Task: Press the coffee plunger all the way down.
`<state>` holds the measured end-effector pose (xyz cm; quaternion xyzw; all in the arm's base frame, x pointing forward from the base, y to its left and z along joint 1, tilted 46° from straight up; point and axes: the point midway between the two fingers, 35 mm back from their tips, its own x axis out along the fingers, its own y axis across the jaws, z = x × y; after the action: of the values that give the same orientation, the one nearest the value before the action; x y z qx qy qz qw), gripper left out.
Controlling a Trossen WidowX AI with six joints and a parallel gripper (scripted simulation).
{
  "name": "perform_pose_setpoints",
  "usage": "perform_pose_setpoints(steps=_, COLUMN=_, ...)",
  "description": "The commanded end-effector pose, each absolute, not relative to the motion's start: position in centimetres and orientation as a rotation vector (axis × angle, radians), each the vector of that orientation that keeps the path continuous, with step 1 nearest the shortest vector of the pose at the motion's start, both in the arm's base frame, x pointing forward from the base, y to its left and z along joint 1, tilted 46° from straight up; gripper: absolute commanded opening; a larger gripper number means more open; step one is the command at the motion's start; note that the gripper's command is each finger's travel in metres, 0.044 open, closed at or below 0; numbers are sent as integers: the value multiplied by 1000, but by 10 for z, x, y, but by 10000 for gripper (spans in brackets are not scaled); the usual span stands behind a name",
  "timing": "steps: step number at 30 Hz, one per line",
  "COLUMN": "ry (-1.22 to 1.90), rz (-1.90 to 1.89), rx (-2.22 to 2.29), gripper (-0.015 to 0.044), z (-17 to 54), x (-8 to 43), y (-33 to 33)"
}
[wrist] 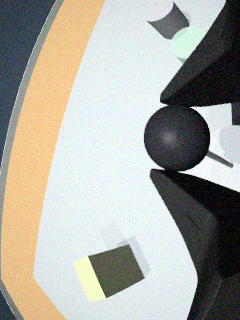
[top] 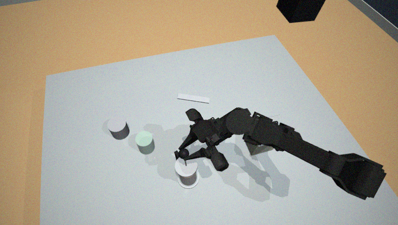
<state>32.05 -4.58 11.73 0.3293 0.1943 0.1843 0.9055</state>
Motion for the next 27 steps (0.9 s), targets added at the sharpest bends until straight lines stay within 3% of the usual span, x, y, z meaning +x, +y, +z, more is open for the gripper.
perform_pose_setpoints(steps=1, ry=450, rz=388, rx=712, gripper=126, z=98, x=315, y=-32)
perform_pose_setpoints(steps=27, ry=438, rz=391, rx=720, gripper=126, z=70, x=323, y=0)
